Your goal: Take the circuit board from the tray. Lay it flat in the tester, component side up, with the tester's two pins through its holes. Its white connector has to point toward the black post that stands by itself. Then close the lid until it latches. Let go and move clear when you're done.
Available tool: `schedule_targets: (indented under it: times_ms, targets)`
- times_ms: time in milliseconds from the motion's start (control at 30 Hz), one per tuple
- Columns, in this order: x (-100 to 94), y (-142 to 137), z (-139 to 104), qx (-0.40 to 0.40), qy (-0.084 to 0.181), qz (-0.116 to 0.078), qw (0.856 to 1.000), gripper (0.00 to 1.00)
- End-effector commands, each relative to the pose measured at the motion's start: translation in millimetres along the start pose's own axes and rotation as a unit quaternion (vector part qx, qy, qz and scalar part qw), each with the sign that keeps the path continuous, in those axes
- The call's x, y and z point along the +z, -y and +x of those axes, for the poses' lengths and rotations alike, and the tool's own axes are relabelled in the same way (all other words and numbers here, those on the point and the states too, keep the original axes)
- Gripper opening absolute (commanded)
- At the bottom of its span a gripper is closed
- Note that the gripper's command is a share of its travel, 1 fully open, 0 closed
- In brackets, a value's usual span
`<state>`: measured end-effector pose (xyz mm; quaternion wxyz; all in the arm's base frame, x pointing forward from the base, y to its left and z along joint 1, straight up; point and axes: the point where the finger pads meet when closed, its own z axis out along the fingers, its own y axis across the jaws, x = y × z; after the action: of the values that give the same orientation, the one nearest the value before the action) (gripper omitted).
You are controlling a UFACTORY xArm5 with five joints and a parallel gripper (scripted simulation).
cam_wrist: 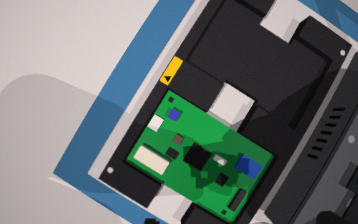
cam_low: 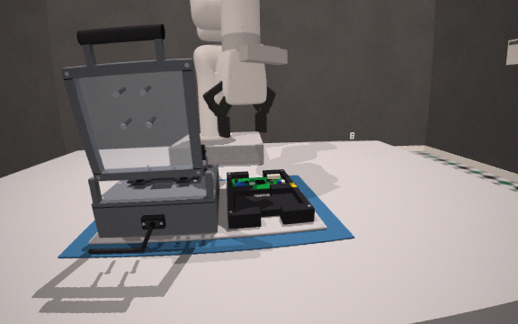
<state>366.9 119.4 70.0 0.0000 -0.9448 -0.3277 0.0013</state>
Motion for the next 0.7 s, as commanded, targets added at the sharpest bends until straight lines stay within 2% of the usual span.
schedule_targets:
  times_ms: [0,367,667]
  targets:
    - [-0.9,5.0,14.0,0.000,-0.001,0.000,1.000,1.00]
    - [-0.9,11.4,28.0,0.000,-0.001,0.000,1.000,1.00]
    - [-0.9,12.2,29.9,0.000,-0.001,0.000,1.000,1.00]
